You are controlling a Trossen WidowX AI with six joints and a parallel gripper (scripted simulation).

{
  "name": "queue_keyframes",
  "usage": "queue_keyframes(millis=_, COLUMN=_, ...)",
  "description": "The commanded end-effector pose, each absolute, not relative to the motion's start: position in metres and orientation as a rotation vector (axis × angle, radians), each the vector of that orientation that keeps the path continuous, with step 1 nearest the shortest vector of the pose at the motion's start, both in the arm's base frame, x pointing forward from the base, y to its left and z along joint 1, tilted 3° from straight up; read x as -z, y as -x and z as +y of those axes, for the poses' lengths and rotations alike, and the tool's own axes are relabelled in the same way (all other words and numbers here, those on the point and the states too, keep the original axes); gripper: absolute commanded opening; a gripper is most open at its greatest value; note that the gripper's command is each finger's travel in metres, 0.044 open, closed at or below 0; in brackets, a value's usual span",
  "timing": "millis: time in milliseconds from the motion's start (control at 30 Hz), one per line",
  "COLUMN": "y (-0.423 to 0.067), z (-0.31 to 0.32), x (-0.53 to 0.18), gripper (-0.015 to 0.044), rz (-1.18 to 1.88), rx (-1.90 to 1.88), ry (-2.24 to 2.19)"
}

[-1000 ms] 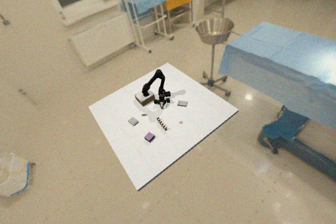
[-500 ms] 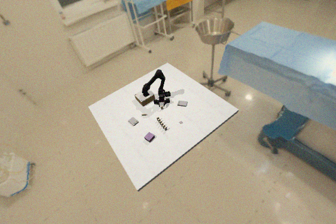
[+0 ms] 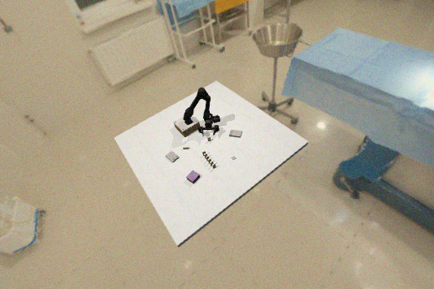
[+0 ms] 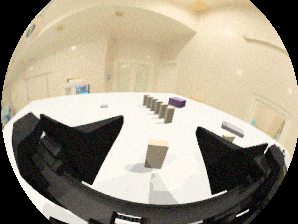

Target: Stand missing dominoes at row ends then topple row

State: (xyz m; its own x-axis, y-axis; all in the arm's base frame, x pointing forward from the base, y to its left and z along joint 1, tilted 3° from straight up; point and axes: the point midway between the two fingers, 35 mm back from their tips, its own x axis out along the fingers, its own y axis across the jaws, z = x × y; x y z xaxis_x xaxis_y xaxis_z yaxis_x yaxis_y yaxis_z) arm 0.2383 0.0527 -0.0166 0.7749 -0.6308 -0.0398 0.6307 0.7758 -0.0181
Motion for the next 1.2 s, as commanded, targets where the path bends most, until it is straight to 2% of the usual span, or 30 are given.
queue_keyframes(millis=0, y=-0.239, z=0.052, x=-0.007, gripper=0.0440, rz=0.042, rx=0.683, ry=-0.004)
queue_keyframes(millis=167, y=-0.245, z=0.050, x=-0.003, gripper=0.0440, rz=0.108, rx=0.694, ry=0.002)
queue_keyframes(millis=433, y=-0.281, z=0.034, x=0.030, gripper=0.0440, rz=0.893, rx=0.749, ry=-0.089)
queue_keyframes(millis=633, y=-0.274, z=0.031, x=-0.024, gripper=0.0440, rz=1.422, rx=0.606, ry=-0.399)
queue_keyframes(millis=867, y=-0.267, z=0.032, x=-0.050, gripper=0.0440, rz=1.528, rx=0.536, ry=-0.523)
queue_keyframes(millis=1167, y=-0.267, z=0.032, x=-0.051, gripper=0.0440, rz=1.529, rx=0.535, ry=-0.525)
